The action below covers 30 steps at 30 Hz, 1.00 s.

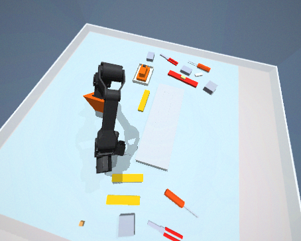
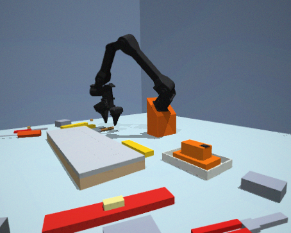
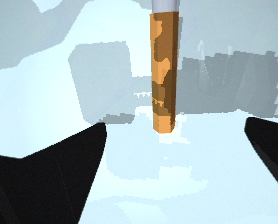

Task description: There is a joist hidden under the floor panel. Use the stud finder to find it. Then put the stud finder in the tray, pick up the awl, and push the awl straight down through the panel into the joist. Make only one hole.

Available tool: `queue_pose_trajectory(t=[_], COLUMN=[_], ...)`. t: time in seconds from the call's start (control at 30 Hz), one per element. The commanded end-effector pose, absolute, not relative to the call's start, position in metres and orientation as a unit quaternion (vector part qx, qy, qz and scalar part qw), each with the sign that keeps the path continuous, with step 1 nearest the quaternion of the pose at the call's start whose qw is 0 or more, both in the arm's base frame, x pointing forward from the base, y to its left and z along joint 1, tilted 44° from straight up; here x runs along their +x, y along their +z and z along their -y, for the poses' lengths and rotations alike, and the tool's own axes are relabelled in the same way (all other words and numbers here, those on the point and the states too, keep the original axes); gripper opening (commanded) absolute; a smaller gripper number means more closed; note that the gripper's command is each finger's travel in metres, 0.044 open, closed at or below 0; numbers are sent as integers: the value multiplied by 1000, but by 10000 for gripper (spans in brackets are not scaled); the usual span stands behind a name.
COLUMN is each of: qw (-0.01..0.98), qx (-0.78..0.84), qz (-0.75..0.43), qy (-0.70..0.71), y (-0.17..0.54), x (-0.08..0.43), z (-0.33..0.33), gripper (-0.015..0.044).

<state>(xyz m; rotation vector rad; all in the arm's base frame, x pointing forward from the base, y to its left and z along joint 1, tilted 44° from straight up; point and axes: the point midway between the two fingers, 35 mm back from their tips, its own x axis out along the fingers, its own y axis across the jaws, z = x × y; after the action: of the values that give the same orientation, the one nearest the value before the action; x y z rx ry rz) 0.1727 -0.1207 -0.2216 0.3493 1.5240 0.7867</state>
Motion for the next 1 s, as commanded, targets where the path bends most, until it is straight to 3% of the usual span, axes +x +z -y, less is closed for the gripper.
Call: queue_pose_trajectory(t=[0.0, 0.5, 0.97], qw=[640, 640, 640], qx=[159, 159, 159], qz=[-668, -668, -668], qy=[345, 345, 345], y=[-227, -239, -239], x=[170, 169, 169], z=[112, 101, 101], gripper=[440, 440, 72])
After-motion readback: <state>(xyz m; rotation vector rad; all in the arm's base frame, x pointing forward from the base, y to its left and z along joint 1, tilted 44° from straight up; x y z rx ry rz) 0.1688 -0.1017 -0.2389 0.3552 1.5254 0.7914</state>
